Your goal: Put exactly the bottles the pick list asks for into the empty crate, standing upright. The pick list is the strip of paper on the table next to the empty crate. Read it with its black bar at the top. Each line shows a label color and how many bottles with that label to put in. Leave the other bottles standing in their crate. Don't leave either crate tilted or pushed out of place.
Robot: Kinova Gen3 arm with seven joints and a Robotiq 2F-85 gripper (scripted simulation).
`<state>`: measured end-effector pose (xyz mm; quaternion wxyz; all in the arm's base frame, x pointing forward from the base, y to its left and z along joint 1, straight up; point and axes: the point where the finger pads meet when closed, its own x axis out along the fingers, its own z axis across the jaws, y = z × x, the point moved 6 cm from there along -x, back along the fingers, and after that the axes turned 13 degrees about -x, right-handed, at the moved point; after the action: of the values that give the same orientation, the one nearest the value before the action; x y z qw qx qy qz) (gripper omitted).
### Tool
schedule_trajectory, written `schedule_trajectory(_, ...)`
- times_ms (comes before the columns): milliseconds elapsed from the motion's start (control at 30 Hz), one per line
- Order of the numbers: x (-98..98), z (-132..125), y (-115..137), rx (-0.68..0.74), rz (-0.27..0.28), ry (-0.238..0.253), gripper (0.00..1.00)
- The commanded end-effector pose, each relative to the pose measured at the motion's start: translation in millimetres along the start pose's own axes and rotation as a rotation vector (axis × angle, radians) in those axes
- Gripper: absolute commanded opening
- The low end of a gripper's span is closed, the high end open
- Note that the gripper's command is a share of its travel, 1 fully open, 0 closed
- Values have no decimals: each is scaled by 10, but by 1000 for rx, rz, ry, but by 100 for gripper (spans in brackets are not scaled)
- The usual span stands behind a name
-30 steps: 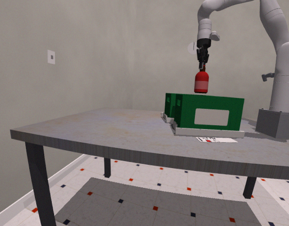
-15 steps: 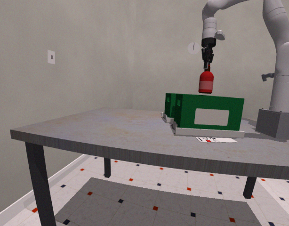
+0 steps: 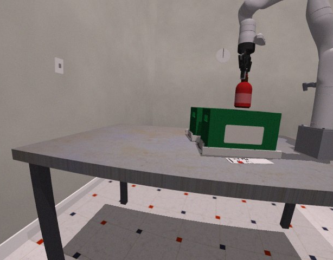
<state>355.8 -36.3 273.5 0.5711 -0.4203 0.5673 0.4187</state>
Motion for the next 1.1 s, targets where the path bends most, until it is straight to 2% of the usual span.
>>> schedule_trajectory(0, -6, 8, 44, 0, -2, 0, 10)
schedule_trajectory(733, -5, 72, 456, 0, -2, 0, 10)
schedule_trajectory(1067, -5, 86, 537, 0, -2, 0, 10)
